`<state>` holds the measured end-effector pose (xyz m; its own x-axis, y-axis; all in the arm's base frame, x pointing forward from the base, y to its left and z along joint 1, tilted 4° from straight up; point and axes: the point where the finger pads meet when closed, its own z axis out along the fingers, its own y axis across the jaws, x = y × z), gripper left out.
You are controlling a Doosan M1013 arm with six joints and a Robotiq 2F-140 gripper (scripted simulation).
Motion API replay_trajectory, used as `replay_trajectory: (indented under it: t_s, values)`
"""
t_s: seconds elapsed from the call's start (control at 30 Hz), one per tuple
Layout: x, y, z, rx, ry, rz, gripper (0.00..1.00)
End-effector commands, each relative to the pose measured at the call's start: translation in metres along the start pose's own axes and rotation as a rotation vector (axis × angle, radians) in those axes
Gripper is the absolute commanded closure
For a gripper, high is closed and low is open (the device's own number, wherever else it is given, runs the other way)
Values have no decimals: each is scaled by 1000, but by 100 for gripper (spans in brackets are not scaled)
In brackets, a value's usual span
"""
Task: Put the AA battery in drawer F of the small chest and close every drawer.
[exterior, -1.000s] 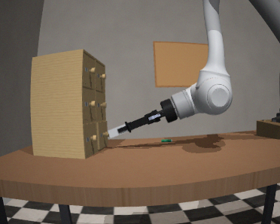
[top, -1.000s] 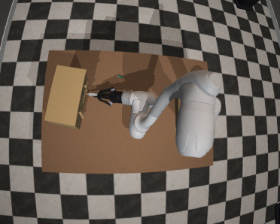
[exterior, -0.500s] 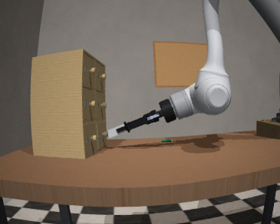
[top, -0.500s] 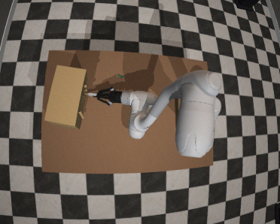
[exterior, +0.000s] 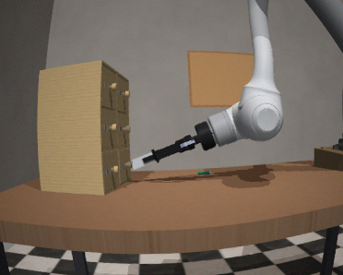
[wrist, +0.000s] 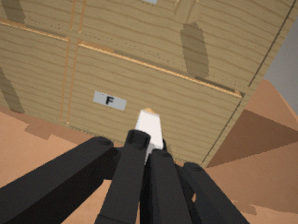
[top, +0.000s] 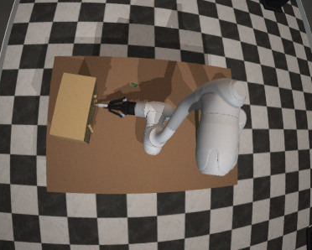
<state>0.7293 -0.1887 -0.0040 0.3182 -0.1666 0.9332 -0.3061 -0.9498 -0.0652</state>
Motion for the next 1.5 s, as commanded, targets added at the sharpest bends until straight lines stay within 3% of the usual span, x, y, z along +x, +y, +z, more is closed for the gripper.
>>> replay_trajectory:
  t_s: [0.0,1.23,1.47]
  values:
    - [0,0,0,0,0,0,100]
    - [0,0,0,0,0,0,100]
    - [-5,0,-14,0,0,0,100]
